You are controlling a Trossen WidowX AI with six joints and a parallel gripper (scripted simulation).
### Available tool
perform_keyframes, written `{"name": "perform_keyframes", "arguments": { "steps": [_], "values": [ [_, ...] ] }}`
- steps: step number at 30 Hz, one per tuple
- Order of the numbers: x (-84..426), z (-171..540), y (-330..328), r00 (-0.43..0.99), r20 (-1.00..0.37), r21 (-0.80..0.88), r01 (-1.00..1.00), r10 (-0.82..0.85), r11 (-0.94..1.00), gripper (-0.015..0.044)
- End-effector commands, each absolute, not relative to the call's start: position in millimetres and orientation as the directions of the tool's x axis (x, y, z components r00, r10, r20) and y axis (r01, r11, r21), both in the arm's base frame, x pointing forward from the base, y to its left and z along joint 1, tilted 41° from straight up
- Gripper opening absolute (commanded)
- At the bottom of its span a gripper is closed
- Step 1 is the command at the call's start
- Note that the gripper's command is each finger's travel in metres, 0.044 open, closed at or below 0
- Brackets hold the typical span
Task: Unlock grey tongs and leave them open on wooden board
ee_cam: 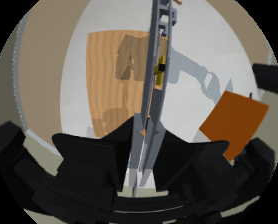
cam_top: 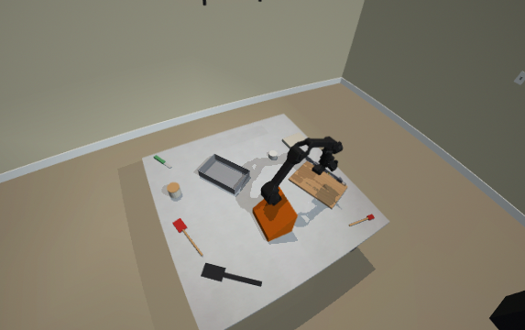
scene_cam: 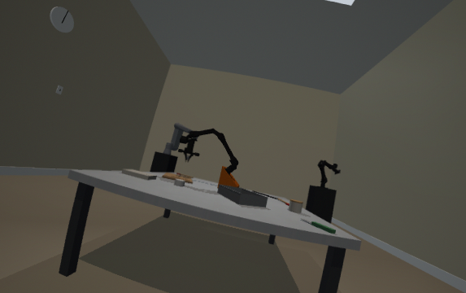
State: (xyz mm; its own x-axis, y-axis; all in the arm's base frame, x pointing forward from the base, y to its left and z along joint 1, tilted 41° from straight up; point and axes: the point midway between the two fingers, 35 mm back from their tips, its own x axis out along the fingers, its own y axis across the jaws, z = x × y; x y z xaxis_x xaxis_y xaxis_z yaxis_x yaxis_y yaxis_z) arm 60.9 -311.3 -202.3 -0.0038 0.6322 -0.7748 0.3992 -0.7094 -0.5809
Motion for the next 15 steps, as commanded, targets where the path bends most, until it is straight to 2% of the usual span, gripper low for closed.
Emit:
{"name": "perform_keyframes", "arguments": {
  "steps": [1, 15],
  "values": [
    [63, -202, -314, 0.004, -0.778, -0.573, 0.407, 0.628, -0.712, -0.0150],
    [63, -216, -305, 0.005, -0.779, -0.572, 0.406, 0.628, -0.713, -0.0150]
  ]
}}
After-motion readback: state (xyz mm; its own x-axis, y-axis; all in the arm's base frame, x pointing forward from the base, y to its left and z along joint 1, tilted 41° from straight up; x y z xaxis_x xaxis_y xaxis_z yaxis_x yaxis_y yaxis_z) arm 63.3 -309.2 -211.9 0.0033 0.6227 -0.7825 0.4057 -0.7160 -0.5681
